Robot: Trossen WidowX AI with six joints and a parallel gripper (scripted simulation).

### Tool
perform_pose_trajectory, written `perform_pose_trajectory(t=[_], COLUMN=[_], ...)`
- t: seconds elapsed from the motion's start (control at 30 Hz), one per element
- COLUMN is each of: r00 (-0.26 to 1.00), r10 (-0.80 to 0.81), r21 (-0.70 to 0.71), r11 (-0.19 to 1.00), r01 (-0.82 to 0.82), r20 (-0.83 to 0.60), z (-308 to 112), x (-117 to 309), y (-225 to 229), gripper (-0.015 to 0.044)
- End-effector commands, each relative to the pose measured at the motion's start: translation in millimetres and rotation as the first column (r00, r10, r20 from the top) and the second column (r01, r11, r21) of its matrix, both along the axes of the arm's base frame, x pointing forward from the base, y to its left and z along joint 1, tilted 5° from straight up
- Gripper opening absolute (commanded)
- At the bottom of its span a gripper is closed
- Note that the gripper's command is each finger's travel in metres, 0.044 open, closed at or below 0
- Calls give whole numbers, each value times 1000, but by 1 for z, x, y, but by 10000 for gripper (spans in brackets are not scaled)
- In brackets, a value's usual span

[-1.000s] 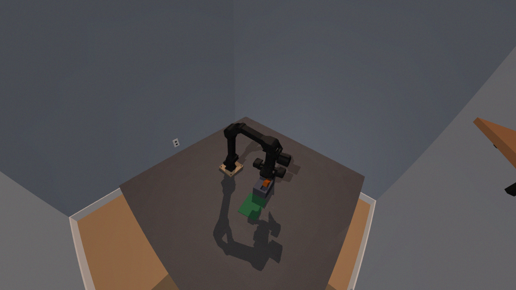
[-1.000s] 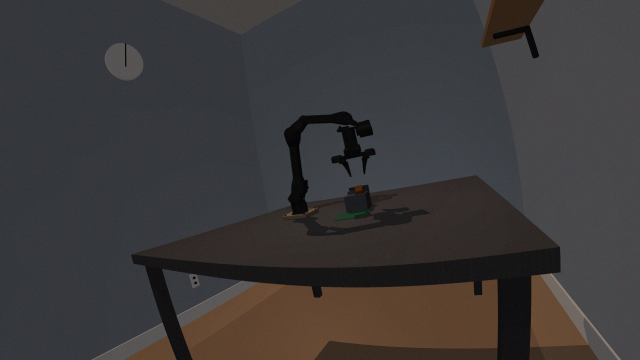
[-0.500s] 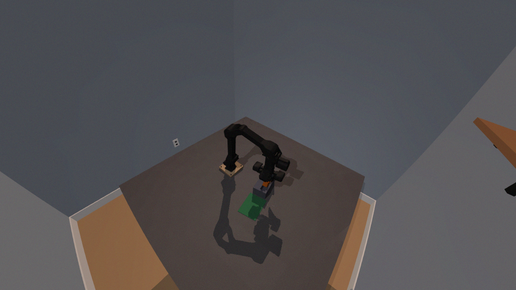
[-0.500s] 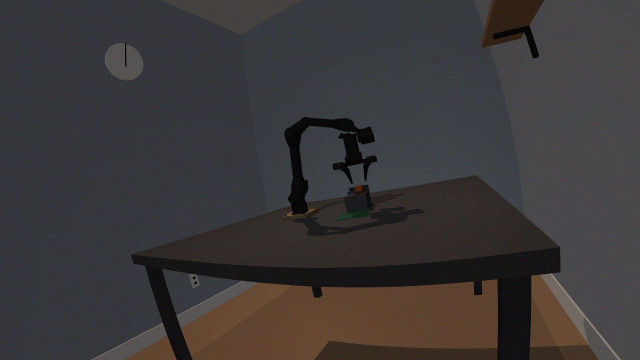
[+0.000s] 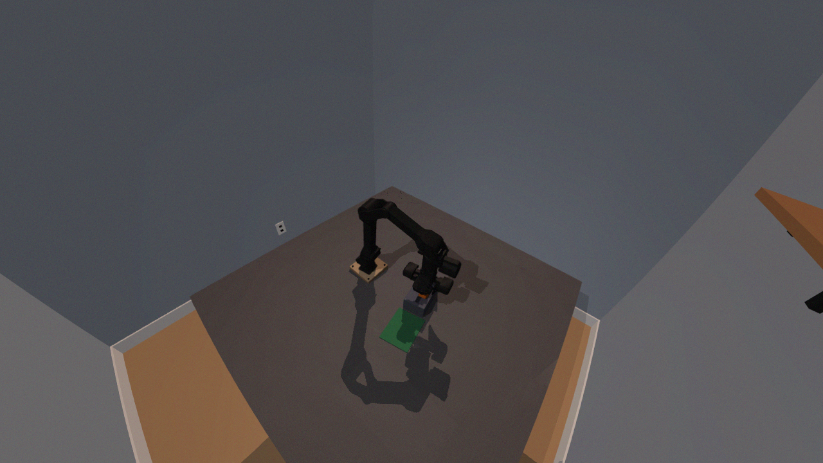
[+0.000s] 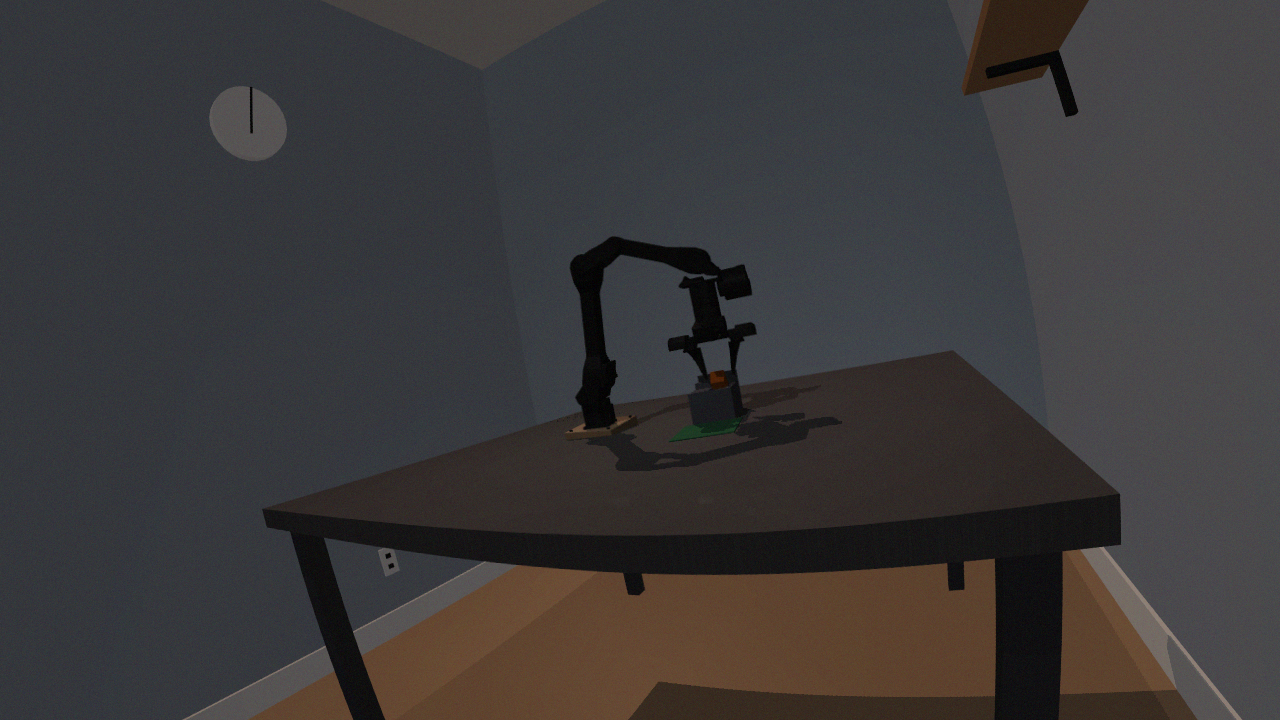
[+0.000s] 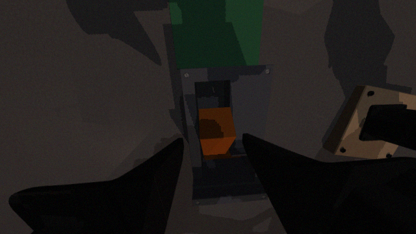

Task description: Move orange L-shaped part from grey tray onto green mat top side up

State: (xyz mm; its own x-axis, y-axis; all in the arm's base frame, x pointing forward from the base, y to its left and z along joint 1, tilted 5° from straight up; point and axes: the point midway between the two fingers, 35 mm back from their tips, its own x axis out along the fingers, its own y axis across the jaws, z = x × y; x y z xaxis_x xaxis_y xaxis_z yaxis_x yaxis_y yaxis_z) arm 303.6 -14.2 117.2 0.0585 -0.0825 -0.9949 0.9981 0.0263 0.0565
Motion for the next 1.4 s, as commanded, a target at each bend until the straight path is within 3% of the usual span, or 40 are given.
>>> perform_pose_trajectory(t=[0.0, 0.3, 0.47, 0.8, 0.9, 1.37], r00=[1000, 1000, 1000, 1000, 1000, 1000], r10=[4, 4, 0, 0, 0, 2], r21=[2, 2, 0, 0, 0, 1], r11=[1000, 1000, 1000, 1000, 1000, 1000], r01=[-3, -3, 0, 0, 0, -2], r20=[-7, -7, -2, -2, -2, -5], z=[-8, -19, -15, -15, -15, -4], x=[-1, -2, 0, 0, 0, -1], y=[0, -1, -1, -1, -1, 0], gripper=[280, 280, 149, 82, 3, 0])
